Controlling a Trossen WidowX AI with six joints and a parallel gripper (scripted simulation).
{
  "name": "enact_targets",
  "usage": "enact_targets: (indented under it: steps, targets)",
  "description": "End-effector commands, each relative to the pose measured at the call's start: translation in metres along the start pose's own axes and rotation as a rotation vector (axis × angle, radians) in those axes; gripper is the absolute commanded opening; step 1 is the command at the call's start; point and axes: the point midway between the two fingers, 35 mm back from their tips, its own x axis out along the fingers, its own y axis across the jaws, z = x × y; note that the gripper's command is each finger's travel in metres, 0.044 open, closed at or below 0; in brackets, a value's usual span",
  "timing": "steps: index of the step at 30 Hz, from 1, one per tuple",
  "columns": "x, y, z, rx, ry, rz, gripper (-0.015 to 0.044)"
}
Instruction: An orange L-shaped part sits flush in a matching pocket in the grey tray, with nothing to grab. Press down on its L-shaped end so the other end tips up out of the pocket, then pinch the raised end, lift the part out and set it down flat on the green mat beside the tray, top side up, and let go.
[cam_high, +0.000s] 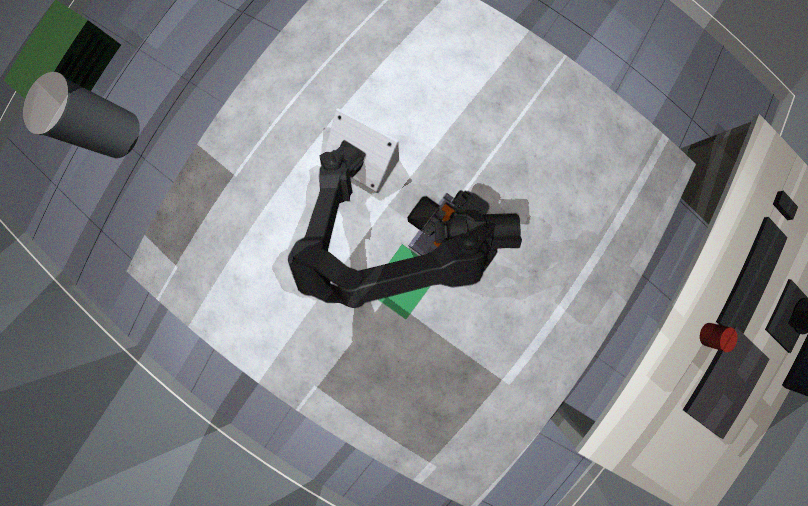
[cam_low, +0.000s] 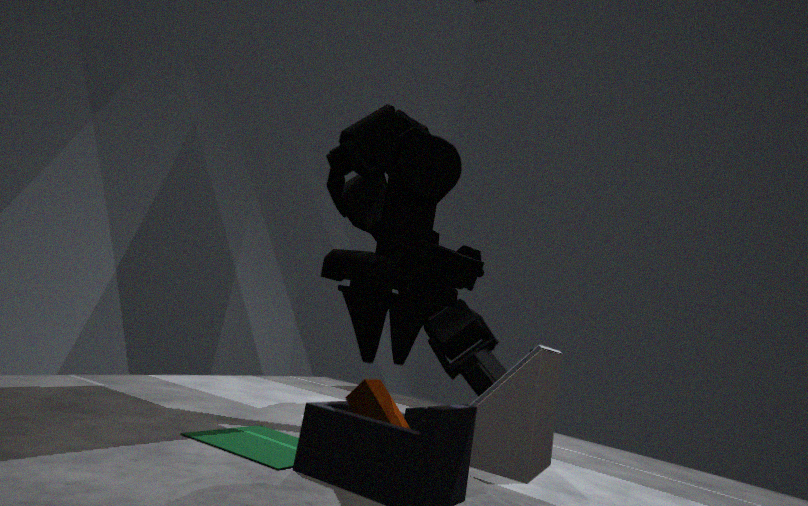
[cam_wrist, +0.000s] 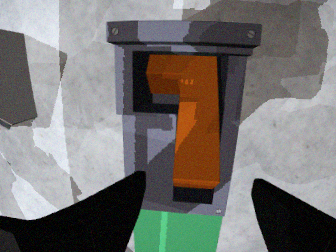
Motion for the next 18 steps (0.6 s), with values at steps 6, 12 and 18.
enact_targets:
  steps: [6,12,18]
  targets:
    - [0.013,-0.001,-0.001,0.0,0.001,-0.007,0.028]
    - [0.022,-0.002,-0.001,0.0,0.001,-0.007,0.028]
    - [0.032,-0.002,-0.001,0.0,0.002,-0.007,0.028]
